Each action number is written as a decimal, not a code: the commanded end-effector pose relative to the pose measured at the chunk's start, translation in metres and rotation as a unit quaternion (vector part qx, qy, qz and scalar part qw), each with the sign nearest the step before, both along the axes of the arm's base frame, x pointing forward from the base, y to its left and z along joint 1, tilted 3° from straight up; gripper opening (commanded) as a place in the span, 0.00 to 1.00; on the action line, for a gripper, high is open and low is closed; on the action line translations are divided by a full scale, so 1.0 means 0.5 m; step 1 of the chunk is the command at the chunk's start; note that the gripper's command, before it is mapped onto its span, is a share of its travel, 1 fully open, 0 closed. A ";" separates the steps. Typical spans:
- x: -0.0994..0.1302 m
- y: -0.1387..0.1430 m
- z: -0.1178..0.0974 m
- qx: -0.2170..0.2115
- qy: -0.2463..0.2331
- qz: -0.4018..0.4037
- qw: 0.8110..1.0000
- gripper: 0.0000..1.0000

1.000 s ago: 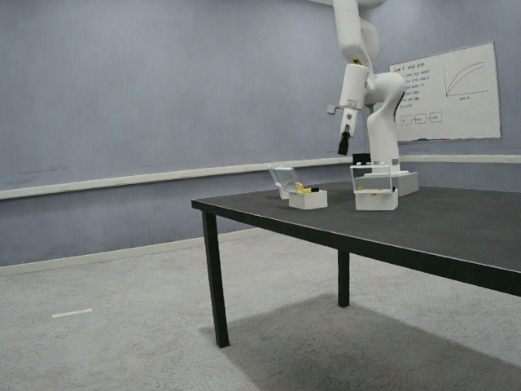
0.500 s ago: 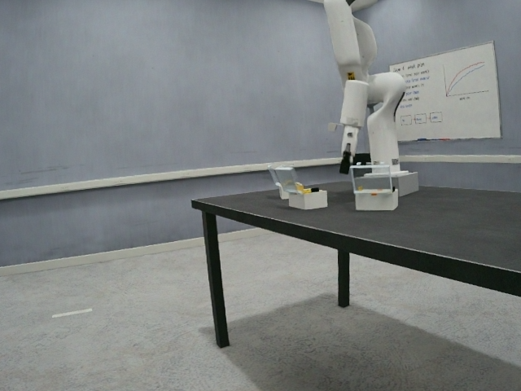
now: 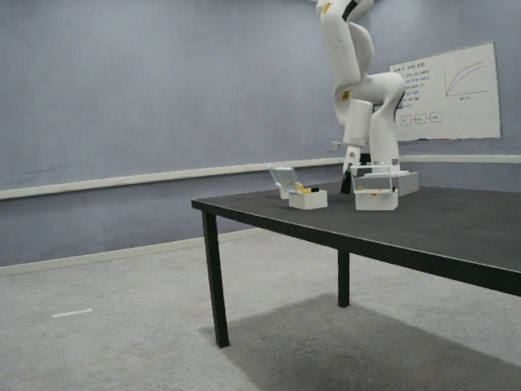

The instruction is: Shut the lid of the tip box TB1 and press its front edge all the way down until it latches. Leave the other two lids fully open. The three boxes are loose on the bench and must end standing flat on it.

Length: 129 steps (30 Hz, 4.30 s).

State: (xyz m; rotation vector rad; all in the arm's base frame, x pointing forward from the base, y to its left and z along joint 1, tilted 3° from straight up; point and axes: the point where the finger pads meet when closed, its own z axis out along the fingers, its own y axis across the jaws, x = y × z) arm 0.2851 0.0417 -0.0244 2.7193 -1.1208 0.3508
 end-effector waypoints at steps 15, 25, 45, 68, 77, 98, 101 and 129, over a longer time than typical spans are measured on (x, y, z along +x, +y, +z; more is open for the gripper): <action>0.006 -0.005 -0.015 0.014 -0.023 0.005 1.000 1.00; 0.006 -0.005 -0.015 0.014 -0.023 0.004 1.000 1.00; 0.006 -0.005 -0.015 0.014 -0.023 0.004 1.000 1.00; 0.005 -0.001 0.075 0.014 -0.023 0.005 1.000 1.00; 0.004 0.003 0.165 0.014 -0.023 0.005 1.000 1.00; 0.003 0.008 0.284 0.014 -0.023 0.004 1.000 1.00; 0.003 0.008 0.284 0.014 -0.023 0.004 1.000 1.00; -0.076 0.189 0.275 0.016 -0.013 0.176 0.984 1.00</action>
